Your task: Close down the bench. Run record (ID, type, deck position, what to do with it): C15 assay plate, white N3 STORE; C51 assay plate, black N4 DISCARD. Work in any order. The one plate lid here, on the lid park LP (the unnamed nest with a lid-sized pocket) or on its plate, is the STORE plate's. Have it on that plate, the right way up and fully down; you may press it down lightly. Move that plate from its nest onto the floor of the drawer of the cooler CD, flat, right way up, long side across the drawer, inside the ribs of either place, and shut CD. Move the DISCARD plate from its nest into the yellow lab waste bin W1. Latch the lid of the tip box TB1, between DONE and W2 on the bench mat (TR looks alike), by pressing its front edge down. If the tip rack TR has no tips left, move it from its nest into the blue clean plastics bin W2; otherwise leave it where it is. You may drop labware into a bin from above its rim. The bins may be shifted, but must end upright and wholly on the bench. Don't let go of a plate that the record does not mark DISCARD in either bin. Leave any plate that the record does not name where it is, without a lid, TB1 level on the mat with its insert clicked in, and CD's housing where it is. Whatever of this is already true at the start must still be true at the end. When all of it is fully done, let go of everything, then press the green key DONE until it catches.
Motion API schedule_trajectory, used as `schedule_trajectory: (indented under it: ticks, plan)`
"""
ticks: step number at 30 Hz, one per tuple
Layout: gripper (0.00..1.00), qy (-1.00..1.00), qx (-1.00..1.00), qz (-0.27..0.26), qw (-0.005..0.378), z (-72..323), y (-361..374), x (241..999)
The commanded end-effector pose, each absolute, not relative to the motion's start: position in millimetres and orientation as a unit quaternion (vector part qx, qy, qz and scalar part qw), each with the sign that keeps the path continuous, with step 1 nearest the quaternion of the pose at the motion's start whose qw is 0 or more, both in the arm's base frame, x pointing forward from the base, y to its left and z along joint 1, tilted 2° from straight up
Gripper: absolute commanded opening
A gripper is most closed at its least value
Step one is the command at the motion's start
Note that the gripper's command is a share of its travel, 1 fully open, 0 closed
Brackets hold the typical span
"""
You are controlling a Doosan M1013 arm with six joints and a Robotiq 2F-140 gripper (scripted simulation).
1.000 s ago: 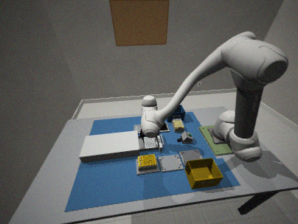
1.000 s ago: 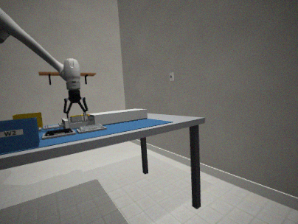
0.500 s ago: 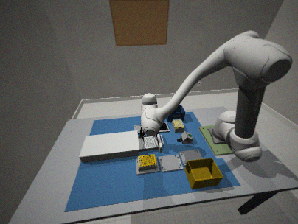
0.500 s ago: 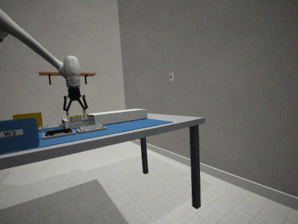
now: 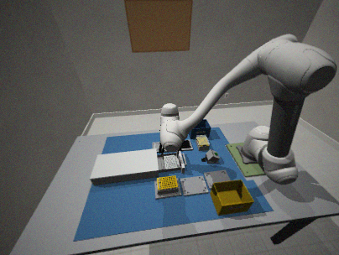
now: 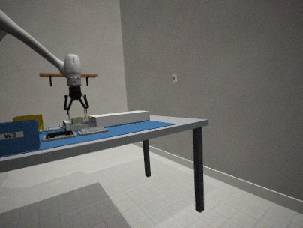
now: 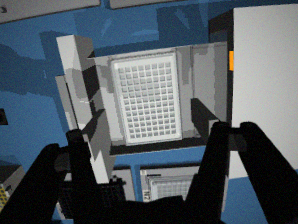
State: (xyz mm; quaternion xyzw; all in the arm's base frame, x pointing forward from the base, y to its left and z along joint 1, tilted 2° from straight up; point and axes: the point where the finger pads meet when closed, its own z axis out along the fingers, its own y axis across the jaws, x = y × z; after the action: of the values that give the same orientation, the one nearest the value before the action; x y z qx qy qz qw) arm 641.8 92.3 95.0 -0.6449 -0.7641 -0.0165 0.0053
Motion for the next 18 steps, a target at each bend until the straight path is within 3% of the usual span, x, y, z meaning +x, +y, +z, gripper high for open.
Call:
schedule_trajectory:
  ticks: [1, 18]
  plan:
    - [0.66, -0.764, -0.645, -0.017, 0.005, 99, 92, 642]
    - [0.66, -0.764, -0.645, -0.017, 0.005, 119, 92, 642]
